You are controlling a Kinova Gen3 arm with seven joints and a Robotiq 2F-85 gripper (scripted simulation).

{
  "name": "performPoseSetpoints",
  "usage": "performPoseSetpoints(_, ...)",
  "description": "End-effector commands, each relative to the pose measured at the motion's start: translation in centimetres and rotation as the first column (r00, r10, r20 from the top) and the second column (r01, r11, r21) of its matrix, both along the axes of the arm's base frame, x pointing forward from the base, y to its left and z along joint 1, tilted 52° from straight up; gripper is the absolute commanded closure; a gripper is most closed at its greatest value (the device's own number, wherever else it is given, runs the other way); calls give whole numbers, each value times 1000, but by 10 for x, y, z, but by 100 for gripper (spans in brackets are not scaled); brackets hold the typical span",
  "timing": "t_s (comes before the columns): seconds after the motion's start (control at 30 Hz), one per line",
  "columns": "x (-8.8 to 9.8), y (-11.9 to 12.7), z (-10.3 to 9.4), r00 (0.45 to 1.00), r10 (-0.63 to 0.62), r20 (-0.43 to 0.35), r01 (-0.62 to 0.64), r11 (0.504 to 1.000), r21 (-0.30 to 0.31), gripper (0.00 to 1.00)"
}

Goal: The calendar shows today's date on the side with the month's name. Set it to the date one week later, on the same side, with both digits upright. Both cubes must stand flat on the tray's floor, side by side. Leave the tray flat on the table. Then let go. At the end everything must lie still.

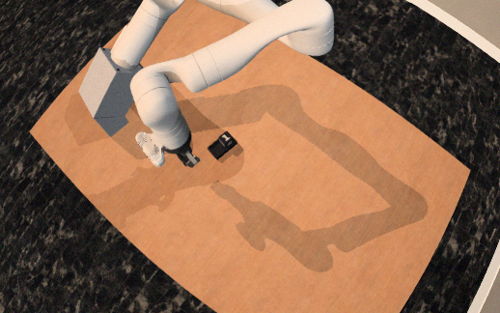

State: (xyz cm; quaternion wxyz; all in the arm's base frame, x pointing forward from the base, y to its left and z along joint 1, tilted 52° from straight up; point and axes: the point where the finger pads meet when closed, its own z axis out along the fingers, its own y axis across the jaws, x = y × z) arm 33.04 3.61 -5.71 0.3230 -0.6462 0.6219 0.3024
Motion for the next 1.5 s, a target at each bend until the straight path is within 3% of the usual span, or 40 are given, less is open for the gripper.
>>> performPoseSetpoints(0.0,5,-8,6,1000,-10,12,11,1000,-3,74)
performPoseSetpoints(0.37,5,-8,7,1000,-11,12,11,1000,-3,74)
performPoseSetpoints(0.43,5,1,23,1000,-14,6,14,1000,-6,74)
performPoseSetpoints(0.53,3,28,68,1000,-27,-10,27,1000,-6,74)
performPoseSetpoints(0.63,1,38,83,999,-32,-15,32,999,-3,74)
performPoseSetpoints(1.47,1,50,75,999,-31,-15,31,1000,-3,74)
